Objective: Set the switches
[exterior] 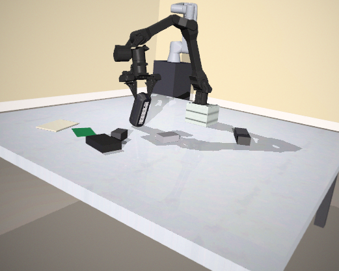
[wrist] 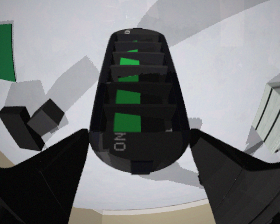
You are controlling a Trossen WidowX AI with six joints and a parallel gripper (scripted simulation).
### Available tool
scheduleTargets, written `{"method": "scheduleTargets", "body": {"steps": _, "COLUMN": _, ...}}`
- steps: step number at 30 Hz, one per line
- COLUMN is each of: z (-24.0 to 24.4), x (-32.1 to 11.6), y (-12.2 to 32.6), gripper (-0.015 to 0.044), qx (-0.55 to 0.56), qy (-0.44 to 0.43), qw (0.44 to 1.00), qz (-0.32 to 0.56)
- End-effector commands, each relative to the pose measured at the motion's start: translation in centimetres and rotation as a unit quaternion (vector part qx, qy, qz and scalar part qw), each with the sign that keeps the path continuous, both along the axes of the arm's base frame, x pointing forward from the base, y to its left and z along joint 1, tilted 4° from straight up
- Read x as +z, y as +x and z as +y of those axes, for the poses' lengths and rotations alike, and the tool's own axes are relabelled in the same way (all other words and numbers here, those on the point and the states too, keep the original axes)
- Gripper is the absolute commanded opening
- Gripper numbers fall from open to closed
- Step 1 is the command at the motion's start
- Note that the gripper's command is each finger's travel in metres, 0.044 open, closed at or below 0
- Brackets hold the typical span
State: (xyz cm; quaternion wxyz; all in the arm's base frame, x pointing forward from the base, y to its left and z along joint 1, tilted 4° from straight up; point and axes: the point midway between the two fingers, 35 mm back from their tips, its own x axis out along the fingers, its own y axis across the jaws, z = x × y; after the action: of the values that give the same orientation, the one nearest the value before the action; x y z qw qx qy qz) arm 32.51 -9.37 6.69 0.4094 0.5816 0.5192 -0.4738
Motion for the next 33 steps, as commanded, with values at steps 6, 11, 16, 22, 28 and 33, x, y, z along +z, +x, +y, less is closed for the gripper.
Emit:
{"method": "scheduleTargets", "body": {"steps": 6, "z": -1.1, "x": 0.0, "y": -0.1, "gripper": 0.0336, "qx": -0.002, "qy": -0.011, "qw": 1.0, "qz": 0.002}}
{"method": "scheduleTargets", "body": {"steps": 11, "z": -1.5, "x": 0.0, "y": -0.2, "gripper": 0.0336, "qx": -0.002, "qy": -0.016, "qw": 1.0, "qz": 0.003}}
{"method": "scheduleTargets", "body": {"steps": 16, "z": -1.9, "x": 0.1, "y": -0.2, "gripper": 0.0336, "qx": -0.002, "qy": -0.022, "qw": 1.0, "qz": 0.004}}
{"method": "scheduleTargets", "body": {"steps": 22, "z": -2.3, "x": 0.1, "y": -0.3, "gripper": 0.0336, "qx": -0.001, "qy": -0.03, "qw": 1.0, "qz": 0.004}}
{"method": "scheduleTargets", "body": {"steps": 28, "z": -2.8, "x": 0.1, "y": -0.3, "gripper": 0.0336, "qx": -0.001, "qy": -0.037, "qw": 0.999, "qz": 0.005}}
{"method": "scheduleTargets", "body": {"steps": 33, "z": -3.2, "x": 0.1, "y": -0.4, "gripper": 0.0336, "qx": -0.001, "qy": -0.043, "qw": 0.999, "qz": 0.006}}
